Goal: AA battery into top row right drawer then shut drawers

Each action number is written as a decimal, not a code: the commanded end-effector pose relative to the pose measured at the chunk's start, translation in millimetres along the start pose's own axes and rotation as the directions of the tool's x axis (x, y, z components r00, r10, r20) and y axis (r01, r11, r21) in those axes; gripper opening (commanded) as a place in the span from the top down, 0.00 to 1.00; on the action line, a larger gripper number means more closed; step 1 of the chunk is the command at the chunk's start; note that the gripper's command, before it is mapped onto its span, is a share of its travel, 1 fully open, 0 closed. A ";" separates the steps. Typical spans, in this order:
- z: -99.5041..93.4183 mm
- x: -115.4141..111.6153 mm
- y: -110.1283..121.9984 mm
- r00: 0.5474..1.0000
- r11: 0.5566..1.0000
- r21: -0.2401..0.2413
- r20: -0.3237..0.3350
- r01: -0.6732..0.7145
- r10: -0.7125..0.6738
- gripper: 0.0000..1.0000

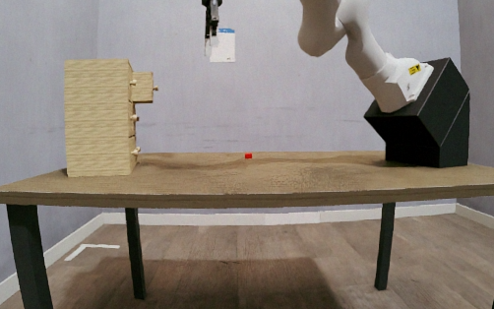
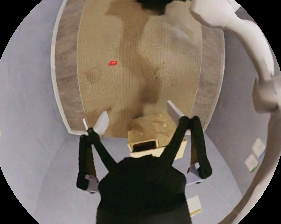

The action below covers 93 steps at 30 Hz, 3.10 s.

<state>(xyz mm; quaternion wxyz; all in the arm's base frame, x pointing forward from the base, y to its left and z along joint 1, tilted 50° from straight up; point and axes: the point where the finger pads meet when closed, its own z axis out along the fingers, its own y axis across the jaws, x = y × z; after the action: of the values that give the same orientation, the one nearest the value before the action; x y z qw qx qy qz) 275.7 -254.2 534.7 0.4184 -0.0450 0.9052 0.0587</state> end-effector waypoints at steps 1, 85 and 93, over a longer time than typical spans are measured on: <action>1.8 26.6 -12.9 0.999 0.999 0.011 -0.004 0.043 -0.043 0.00; 108.3 -44.3 -16.0 0.347 0.999 0.008 0.938 0.042 -0.022 0.00; 108.4 -44.3 -16.0 0.346 0.999 0.008 0.938 0.042 -0.022 0.90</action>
<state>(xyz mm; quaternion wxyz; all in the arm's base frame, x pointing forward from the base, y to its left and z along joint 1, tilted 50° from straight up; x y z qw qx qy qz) 387.9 -253.2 495.4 0.8584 -0.0166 0.5058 0.0846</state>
